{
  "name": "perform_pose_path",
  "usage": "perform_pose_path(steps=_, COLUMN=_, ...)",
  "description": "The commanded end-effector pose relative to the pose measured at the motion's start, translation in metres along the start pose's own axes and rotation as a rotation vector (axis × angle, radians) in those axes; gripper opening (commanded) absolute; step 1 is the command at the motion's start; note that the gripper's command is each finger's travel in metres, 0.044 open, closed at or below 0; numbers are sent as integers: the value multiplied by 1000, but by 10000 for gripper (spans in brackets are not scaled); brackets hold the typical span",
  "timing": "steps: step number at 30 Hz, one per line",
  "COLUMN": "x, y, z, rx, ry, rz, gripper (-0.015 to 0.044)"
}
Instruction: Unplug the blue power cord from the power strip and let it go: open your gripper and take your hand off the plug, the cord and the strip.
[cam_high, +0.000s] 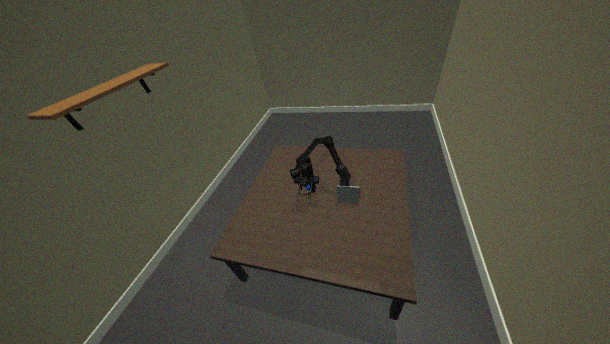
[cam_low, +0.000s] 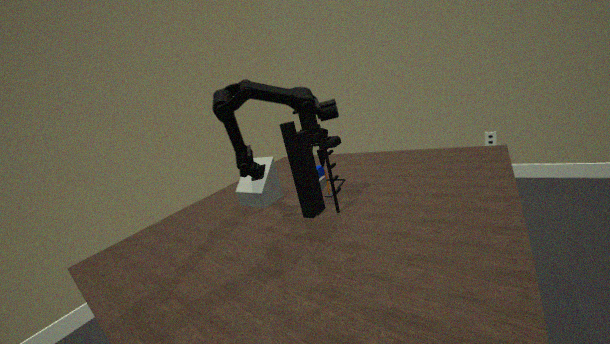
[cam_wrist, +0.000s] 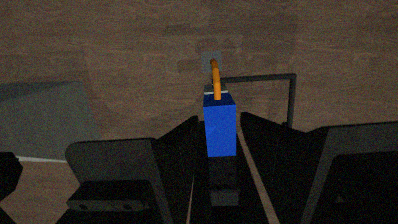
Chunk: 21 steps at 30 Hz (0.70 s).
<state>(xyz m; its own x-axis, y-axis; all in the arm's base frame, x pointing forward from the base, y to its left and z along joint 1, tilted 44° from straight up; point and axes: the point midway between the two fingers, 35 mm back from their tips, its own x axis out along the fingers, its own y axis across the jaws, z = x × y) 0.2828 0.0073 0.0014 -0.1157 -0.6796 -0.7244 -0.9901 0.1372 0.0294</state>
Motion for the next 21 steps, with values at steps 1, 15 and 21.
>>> perform_pose_path(steps=1, x=4, y=-1, z=-1, rx=-4, ry=2, rz=-4, gripper=160)
perform_pose_path(steps=15, x=7, y=0, z=-1, rx=1, ry=0, rz=0, gripper=28)
perform_pose_path(steps=21, x=7, y=0, z=0, rx=1, ry=0, rz=0, gripper=0)
